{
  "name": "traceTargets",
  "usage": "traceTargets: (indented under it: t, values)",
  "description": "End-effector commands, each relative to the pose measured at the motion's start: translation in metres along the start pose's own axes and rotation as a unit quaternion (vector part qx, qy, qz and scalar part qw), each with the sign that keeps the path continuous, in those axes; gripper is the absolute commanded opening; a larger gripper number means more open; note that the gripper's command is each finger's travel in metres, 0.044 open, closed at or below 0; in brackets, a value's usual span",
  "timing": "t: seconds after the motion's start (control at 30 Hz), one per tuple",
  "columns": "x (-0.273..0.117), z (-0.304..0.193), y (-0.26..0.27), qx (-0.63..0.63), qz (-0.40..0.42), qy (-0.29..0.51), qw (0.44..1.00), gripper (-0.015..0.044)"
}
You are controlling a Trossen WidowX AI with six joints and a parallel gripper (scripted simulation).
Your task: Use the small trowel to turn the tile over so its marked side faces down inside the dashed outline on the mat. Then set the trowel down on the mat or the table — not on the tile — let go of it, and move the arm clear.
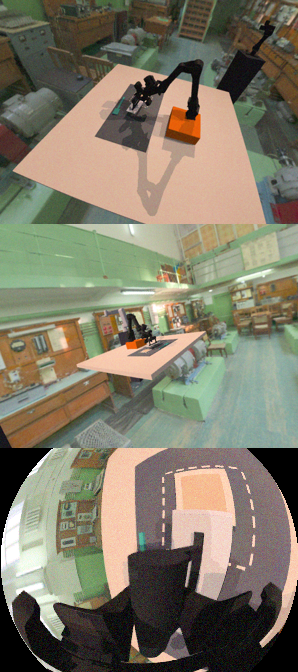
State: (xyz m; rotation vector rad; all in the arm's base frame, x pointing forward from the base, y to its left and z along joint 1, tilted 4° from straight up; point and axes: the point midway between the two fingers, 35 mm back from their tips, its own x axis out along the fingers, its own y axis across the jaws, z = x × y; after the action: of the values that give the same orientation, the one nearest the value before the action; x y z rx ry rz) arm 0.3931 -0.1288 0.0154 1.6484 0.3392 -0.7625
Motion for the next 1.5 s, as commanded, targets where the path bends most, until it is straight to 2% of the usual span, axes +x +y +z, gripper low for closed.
traceTargets:
  t: [0.0,0.17,0.87,1.47]
  values:
    - [0.005,0.005,-0.006,-0.001,0.001,0.003,1.0,0.0]
    - [0.004,0.0,-0.004,-0.001,0.0,0.003,1.0,0.0]
    - [-0.033,-0.084,0.035,0.001,0.002,0.005,1.0,0.0]
    - [-0.034,-0.086,0.036,0.002,0.002,0.005,1.0,0.0]
